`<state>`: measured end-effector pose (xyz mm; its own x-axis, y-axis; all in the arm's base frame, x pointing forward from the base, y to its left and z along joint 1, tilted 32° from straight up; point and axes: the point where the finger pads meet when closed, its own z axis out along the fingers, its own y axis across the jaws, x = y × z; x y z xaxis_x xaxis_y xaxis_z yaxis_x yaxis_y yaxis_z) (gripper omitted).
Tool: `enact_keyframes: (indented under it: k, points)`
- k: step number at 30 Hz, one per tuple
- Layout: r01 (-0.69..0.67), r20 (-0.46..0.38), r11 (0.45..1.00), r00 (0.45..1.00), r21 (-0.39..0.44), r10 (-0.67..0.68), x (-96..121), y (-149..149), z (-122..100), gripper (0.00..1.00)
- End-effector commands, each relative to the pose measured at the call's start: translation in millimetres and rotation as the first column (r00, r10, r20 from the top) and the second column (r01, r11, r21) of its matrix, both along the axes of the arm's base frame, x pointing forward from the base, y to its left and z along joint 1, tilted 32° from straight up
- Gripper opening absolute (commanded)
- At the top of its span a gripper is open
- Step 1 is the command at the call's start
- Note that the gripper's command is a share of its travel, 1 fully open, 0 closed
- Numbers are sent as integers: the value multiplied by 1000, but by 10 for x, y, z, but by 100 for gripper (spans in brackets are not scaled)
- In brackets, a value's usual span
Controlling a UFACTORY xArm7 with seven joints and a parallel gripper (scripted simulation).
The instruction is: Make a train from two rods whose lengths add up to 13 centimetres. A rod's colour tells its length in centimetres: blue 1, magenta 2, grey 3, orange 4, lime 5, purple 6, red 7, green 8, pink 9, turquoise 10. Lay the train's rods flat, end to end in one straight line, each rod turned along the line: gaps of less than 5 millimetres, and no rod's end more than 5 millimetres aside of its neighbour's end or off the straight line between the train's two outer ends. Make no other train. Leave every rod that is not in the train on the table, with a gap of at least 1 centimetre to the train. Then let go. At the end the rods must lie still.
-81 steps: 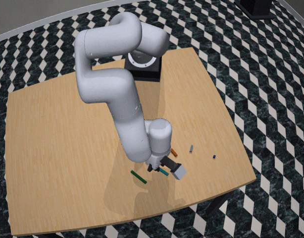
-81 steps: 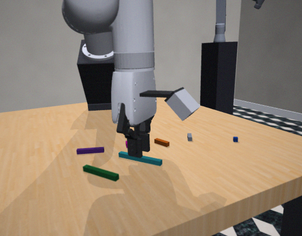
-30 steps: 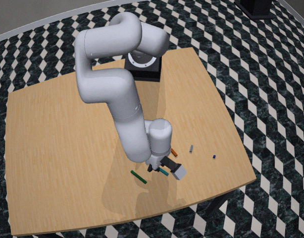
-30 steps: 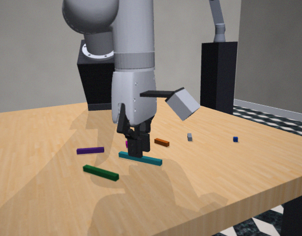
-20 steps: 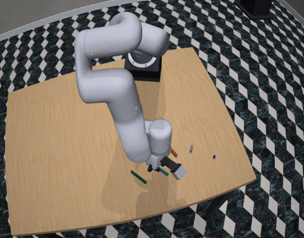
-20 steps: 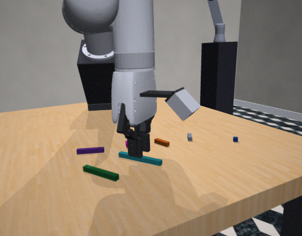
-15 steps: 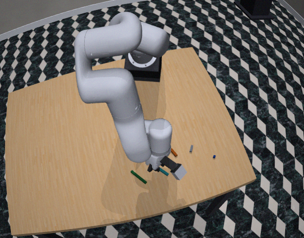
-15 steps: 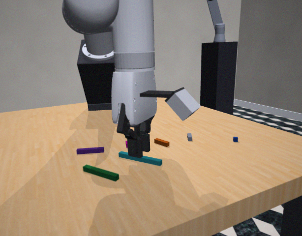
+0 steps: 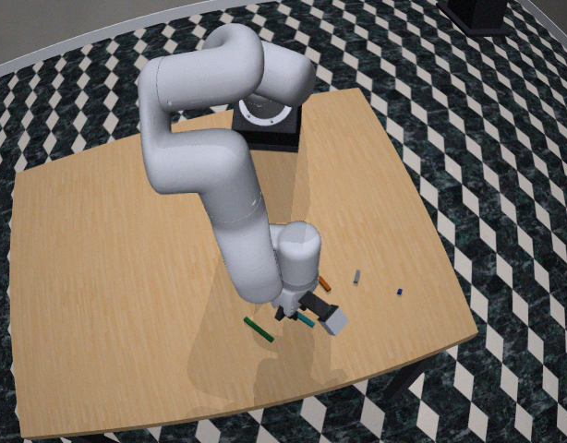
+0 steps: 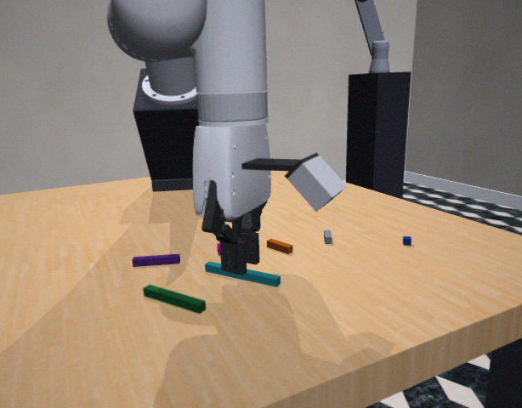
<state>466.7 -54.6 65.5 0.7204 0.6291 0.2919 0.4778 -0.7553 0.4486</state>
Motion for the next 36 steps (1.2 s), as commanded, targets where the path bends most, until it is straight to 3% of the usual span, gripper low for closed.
enact_keyframes:
  k: [1,36]
  points:
    - [-1,2,1000,1000,0,1,16,-2,-9,24]
    - [-1,2,1000,1000,0,1,65,-20,-93,24]
